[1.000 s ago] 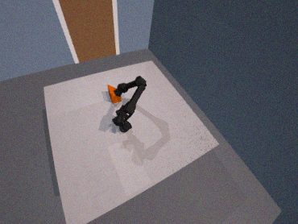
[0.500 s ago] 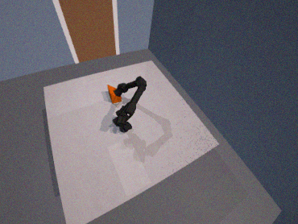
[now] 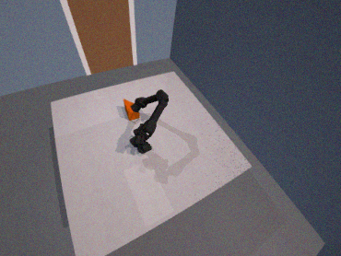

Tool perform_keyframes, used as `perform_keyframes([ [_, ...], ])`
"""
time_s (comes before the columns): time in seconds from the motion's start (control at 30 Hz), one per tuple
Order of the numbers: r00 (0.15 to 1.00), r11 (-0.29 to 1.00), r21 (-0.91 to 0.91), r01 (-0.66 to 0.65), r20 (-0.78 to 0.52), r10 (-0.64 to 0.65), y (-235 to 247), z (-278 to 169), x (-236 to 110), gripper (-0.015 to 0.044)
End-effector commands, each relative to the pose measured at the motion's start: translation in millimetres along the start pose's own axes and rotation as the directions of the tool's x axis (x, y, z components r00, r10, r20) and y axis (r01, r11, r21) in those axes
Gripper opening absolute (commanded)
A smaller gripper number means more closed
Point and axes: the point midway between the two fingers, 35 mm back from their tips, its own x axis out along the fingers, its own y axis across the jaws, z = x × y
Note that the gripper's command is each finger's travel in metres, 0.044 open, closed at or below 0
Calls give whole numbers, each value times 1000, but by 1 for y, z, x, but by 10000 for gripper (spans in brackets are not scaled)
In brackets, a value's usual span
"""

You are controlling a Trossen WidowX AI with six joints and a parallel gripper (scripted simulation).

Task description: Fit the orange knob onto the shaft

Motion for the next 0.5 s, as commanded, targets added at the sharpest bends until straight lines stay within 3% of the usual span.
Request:
perform_keyframes([
  [0.0, 1000, 1000, 0, 0, 0, 0, 0, 0, 0, 0],
  [0.07, 1000, 1000, 0, 0, 0, 0, 0, 0, 0, 0],
  [0.47, 1000, 1000, 0, 0, 0, 0, 0, 0, 0, 315],
])
